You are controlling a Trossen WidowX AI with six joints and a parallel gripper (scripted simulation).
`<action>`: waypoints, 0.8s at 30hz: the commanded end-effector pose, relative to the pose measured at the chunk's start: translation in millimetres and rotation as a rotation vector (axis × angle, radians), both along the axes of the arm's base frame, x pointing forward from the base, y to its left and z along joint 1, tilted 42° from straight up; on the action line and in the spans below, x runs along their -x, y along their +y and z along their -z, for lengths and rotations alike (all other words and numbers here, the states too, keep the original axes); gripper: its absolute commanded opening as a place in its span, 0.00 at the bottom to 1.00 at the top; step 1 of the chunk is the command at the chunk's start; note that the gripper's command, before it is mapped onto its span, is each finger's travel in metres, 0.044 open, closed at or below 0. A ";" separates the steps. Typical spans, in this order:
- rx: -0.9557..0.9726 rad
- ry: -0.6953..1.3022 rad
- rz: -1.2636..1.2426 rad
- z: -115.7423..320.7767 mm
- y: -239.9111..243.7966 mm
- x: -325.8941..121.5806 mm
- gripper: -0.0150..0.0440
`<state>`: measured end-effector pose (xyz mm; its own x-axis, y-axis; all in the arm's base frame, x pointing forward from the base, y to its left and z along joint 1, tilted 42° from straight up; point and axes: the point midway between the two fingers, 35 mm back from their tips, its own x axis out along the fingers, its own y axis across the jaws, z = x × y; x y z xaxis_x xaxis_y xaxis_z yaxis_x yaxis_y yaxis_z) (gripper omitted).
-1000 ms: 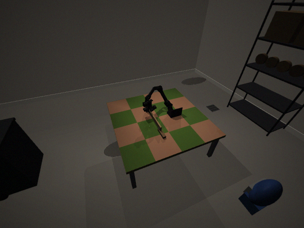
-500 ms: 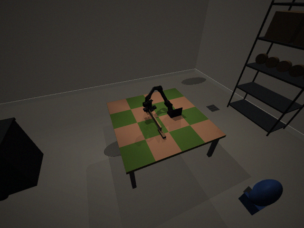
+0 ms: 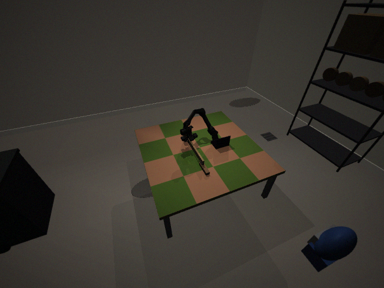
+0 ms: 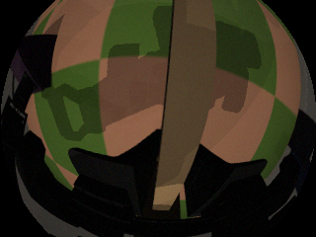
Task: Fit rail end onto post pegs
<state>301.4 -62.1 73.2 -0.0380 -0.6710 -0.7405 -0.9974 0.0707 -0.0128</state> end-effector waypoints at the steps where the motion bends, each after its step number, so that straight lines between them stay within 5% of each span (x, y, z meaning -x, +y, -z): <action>1: 0.000 0.001 -0.002 -1.6 -0.5 -0.2 0.25; 24: 0.000 0.001 -0.002 -7.7 -3.7 -0.1 0.25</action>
